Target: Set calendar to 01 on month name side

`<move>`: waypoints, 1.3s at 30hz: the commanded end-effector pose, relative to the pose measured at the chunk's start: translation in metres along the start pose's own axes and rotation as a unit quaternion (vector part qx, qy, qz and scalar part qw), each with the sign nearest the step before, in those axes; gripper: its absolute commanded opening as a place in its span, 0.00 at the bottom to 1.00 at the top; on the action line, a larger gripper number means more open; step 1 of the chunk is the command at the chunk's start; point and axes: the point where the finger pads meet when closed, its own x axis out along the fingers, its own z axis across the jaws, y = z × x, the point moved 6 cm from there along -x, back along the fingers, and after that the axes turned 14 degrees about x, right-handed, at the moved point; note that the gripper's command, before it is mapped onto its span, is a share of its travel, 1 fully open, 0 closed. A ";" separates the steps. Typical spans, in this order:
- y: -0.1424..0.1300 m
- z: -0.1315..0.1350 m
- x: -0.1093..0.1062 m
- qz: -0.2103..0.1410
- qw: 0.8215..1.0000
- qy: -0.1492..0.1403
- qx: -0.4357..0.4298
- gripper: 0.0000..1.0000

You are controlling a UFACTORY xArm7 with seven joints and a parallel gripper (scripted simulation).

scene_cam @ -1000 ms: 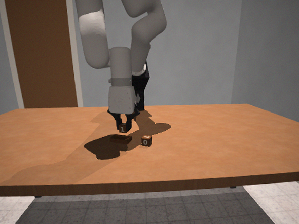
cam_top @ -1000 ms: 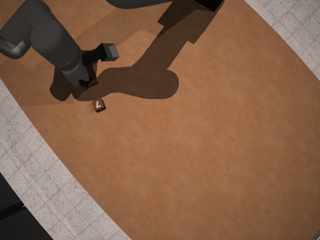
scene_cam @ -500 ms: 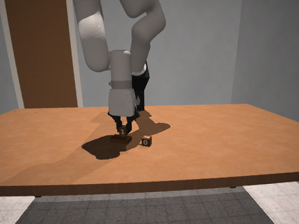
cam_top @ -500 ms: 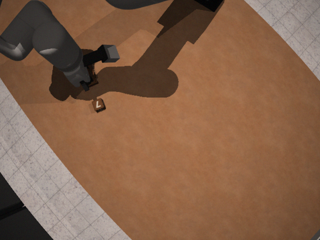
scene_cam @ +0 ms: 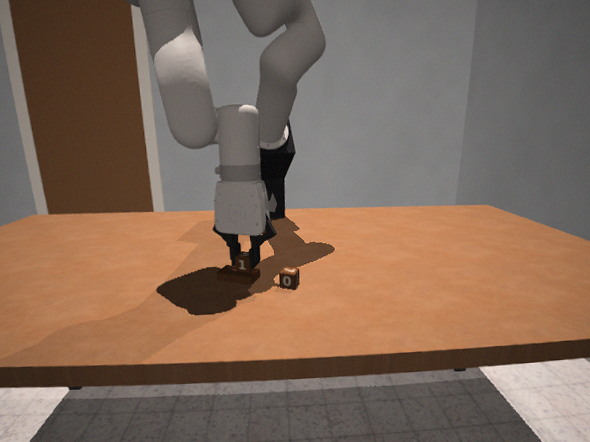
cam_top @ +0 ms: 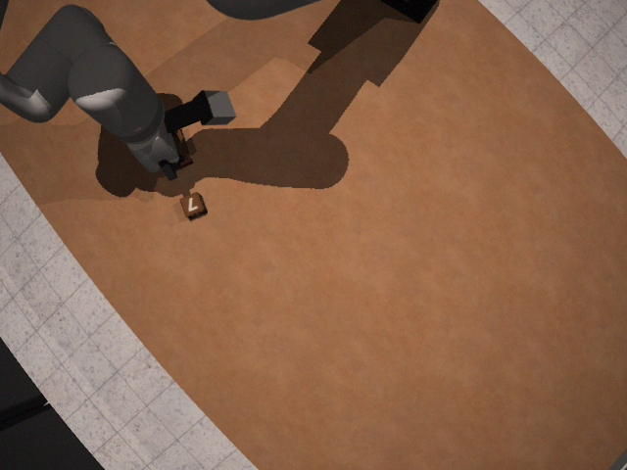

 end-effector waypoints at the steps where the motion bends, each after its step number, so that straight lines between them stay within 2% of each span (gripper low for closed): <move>1: 0.000 0.000 0.002 0.000 1.000 0.000 0.000 0.29; 39: 0.000 0.000 0.004 0.000 1.000 0.000 0.000 0.29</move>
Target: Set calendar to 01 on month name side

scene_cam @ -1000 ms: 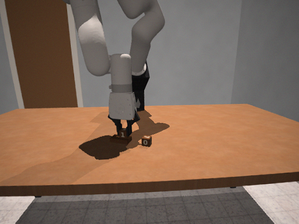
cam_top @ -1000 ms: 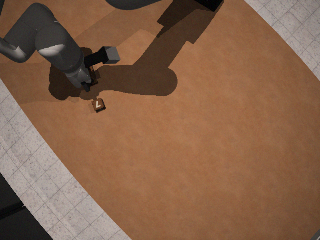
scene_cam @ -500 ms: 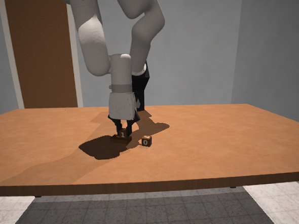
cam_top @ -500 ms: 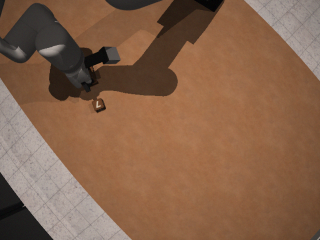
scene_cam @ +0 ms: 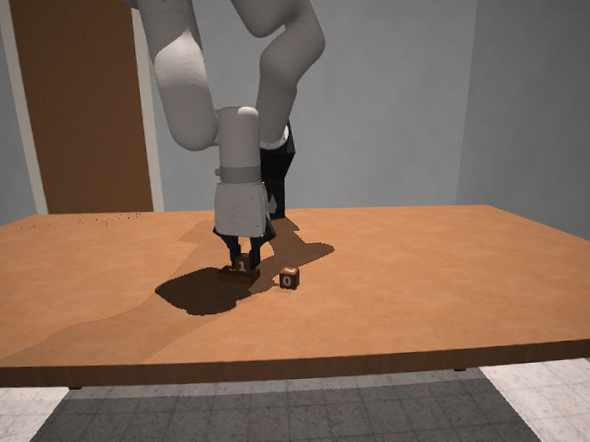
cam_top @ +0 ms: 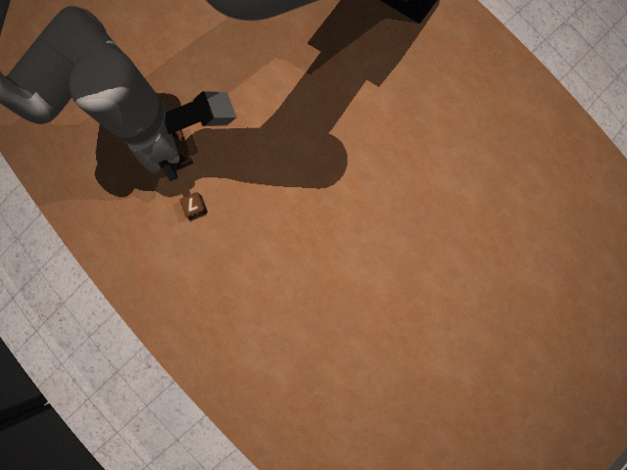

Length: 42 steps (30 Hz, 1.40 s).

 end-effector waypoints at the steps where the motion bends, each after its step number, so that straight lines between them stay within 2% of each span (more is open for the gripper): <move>1: 0.000 0.000 0.001 0.000 1.000 0.000 0.000 0.29; 42: 0.000 0.000 0.009 0.000 1.000 0.000 0.000 0.29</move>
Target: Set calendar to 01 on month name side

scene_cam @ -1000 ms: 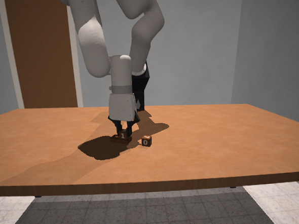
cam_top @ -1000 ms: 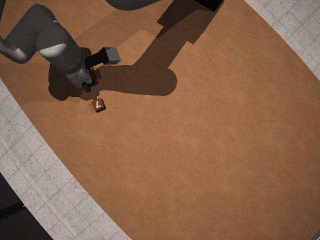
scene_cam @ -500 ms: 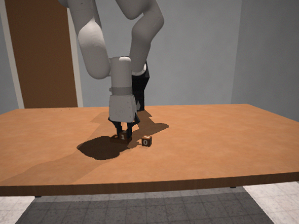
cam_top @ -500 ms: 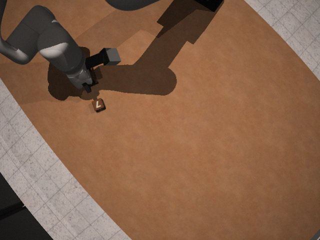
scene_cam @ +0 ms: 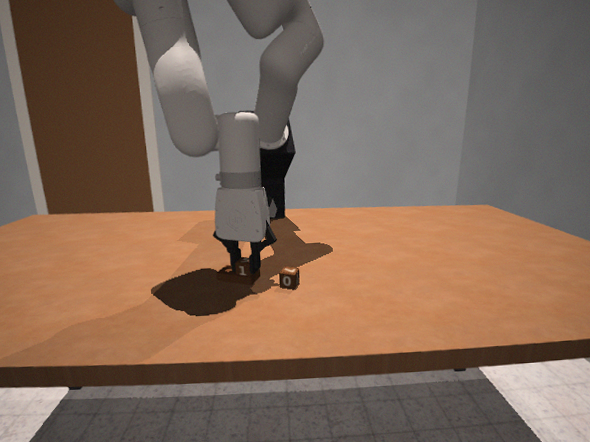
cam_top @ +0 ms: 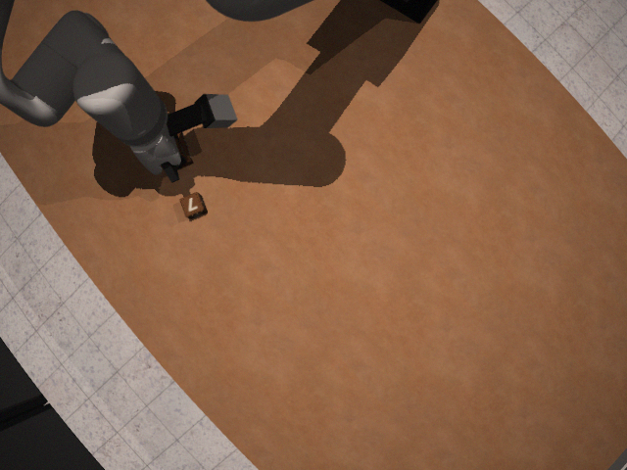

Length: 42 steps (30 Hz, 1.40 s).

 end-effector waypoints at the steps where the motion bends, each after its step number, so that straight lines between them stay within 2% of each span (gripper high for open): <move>1: 0.000 0.000 0.000 0.000 1.000 0.000 0.000 0.29; 40: 0.000 0.000 0.000 0.000 1.000 0.000 0.000 0.29; 41: 0.000 0.000 0.000 0.000 1.000 0.000 0.000 0.33; 42: 0.000 0.000 0.000 0.000 1.000 0.000 0.000 0.33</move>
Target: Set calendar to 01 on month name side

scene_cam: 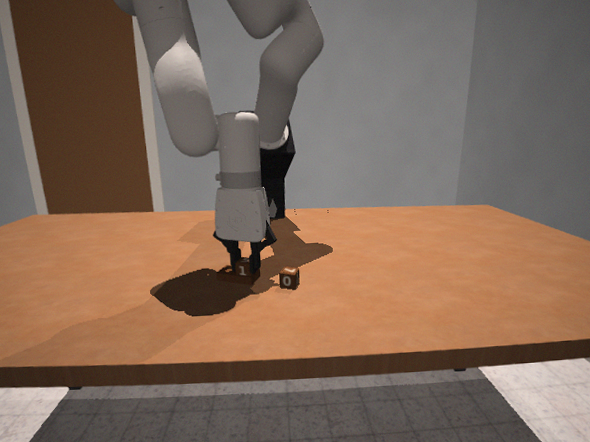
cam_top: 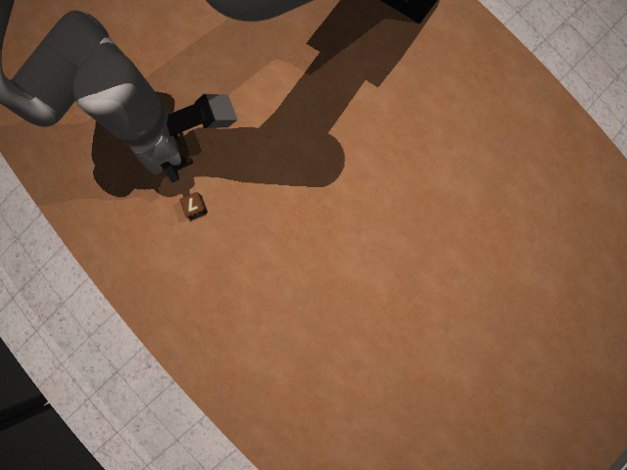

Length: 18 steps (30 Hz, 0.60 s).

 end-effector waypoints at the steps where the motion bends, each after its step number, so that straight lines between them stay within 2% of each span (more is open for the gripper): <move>1: 0.000 0.000 0.000 0.000 1.000 0.000 0.000 0.33; 2: 0.000 0.000 0.000 0.000 1.000 0.000 0.000 0.37; 4: 0.000 0.000 0.000 0.000 1.000 0.000 0.000 0.37; 5: 0.000 0.000 0.000 0.000 1.000 0.000 0.000 0.41; 9: 0.000 0.000 0.000 0.000 1.000 0.000 0.000 0.41; 10: 0.000 0.000 0.000 0.000 1.000 0.000 0.000 0.45; 12: 0.000 0.000 0.000 0.000 1.000 0.000 0.000 0.45; 13: 0.000 0.000 0.000 0.000 1.000 0.000 0.000 0.49; 18: 0.000 0.000 0.000 0.000 1.000 0.000 0.000 0.49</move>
